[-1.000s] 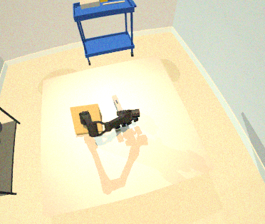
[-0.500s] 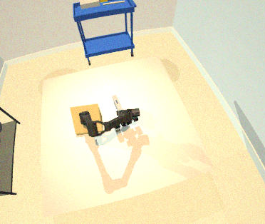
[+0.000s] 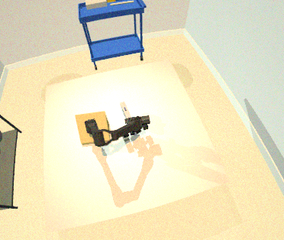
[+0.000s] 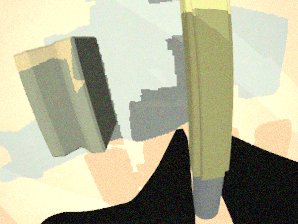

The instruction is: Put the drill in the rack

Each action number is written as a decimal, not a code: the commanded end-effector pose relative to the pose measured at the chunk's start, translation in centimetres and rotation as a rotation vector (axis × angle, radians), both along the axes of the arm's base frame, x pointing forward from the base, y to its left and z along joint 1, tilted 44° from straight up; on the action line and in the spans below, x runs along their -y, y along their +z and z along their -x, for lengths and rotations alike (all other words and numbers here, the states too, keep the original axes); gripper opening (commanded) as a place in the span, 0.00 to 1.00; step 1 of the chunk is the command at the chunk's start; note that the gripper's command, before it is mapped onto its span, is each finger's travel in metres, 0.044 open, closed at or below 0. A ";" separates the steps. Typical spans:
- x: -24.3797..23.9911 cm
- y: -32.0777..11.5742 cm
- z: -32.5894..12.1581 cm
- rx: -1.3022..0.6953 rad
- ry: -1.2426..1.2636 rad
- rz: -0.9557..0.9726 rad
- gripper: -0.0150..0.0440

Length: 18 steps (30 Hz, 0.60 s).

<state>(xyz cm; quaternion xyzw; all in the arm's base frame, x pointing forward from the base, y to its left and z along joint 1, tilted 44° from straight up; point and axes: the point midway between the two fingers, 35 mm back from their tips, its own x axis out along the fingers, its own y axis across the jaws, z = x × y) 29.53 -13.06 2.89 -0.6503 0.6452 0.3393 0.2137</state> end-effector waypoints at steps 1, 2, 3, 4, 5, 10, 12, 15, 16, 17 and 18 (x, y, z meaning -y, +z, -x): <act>-0.1 0.3 -0.1 0.007 -0.001 0.003 0.25; -0.1 0.3 -0.1 0.007 -0.001 0.003 0.25; -0.1 0.4 -0.1 0.007 -0.001 0.003 0.25; -0.1 0.4 -0.1 0.007 -0.001 0.003 0.25; -0.1 0.4 -0.1 0.007 -0.001 0.003 0.25; -0.2 0.6 -0.2 0.007 -0.001 0.003 0.25; -0.2 0.6 -0.2 0.007 -0.001 0.003 0.25; -0.2 0.7 -0.1 0.007 -0.001 0.003 0.25; -0.1 0.7 0.1 0.007 -0.001 0.003 0.25; -0.1 0.7 0.3 0.007 -0.001 0.003 0.25; -0.1 0.8 0.4 0.007 -0.001 0.003 0.25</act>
